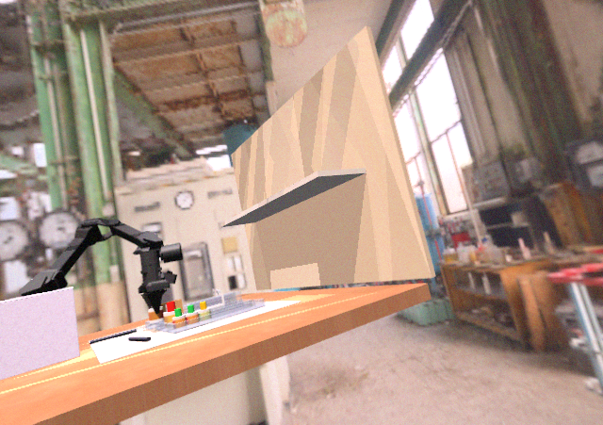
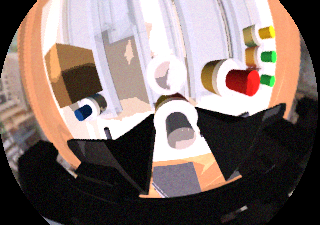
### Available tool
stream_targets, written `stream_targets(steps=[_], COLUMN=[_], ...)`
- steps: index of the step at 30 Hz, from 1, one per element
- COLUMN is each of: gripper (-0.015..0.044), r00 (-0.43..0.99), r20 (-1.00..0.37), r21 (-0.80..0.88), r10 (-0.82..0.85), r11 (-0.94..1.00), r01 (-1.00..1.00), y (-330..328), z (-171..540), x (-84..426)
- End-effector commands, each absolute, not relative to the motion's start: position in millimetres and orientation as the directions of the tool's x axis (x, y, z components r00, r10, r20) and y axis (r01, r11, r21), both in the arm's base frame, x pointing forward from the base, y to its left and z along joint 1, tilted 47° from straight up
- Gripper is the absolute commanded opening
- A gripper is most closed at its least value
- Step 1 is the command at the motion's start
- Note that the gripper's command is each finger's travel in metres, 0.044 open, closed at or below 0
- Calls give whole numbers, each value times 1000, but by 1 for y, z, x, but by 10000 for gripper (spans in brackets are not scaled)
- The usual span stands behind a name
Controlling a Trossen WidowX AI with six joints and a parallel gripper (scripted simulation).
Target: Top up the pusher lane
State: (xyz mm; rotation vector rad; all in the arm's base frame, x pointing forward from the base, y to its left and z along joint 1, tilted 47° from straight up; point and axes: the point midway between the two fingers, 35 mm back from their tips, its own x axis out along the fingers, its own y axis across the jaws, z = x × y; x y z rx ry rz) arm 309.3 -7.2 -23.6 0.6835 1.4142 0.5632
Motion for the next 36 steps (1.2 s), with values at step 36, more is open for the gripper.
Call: stream_targets(steps=[36], gripper=[0], r00=[110], r20=[-690], r21=[722], r10=[715], r11=[691], r01=[30], y=[-12], z=[-18], x=[330])
